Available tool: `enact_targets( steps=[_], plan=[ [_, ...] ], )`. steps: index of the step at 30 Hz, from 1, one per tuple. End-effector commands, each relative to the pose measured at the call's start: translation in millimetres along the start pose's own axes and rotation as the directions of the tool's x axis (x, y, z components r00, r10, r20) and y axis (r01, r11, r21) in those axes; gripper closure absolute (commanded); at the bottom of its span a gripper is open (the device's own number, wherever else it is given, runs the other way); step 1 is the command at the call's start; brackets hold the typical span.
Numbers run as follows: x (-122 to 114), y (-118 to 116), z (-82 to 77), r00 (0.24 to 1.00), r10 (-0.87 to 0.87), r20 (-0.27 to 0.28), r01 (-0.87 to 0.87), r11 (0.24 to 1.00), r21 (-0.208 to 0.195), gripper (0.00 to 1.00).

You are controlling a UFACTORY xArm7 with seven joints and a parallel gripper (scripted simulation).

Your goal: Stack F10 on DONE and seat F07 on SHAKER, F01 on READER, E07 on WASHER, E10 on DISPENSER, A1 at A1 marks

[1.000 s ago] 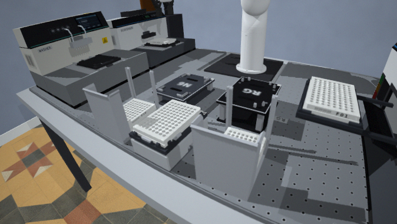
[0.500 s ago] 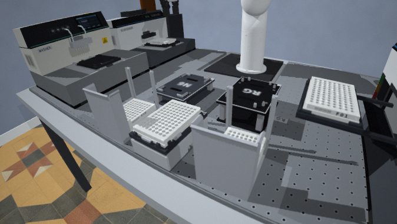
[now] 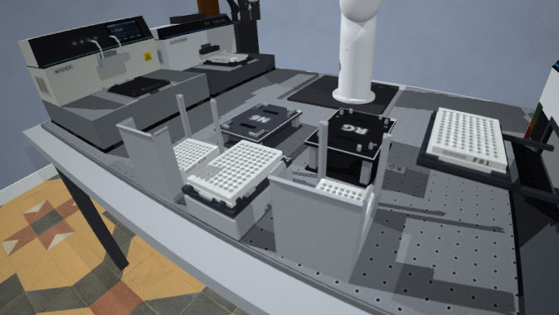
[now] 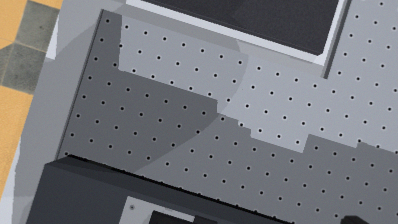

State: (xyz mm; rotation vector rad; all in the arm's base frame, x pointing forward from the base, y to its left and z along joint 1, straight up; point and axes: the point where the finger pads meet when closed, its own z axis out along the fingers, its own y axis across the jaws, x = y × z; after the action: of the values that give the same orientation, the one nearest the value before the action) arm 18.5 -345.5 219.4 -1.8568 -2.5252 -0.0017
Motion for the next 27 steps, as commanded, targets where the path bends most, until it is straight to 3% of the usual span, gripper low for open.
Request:
enact_targets(
  steps=[1,10,13,27],
  plan=[
    [14.4,6.5,-2.0,1.000,-0.011,0.006,0.011,1.000,0.000,0.00],
    [34.6,15.4,-1.9,1.000,-0.011,0.005,0.011,1.000,0.000,0.00],
    [35.9,25.4,-1.9,0.993,-0.120,0.005,0.120,0.993,0.001,0.00],
    [41.2,65.1,-1.9,0.993,-0.120,0.005,0.120,0.993,0.000,0.00]
  ],
)
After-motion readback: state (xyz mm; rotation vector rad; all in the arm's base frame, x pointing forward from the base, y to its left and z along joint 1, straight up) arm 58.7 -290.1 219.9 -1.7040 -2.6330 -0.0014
